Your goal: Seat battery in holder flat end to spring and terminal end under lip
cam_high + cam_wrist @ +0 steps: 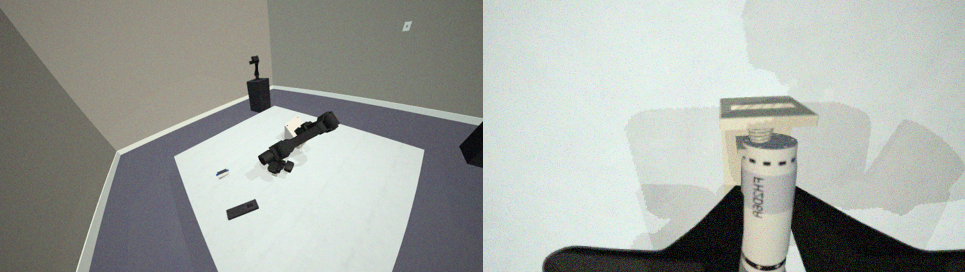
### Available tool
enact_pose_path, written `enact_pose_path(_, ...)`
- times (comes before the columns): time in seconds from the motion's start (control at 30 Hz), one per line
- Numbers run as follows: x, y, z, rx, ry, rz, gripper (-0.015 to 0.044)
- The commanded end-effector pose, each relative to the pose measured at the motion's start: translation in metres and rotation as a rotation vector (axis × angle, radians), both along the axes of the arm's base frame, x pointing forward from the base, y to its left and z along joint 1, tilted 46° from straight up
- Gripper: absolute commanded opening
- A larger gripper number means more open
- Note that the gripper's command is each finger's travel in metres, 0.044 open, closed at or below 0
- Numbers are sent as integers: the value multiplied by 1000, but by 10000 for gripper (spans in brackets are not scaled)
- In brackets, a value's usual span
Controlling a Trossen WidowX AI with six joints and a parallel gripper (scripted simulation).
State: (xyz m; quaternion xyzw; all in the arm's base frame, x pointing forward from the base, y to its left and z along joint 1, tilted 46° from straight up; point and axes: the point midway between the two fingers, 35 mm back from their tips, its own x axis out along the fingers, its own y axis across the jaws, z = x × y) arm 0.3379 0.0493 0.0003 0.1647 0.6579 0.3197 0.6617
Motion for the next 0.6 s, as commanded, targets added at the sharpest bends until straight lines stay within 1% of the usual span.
enact_pose_path(0.0, 2, 2, 0, 11, -28, -11, 77)
enact_pose_path(0.57, -1, 3, 0, 19, -82, -59, 77)
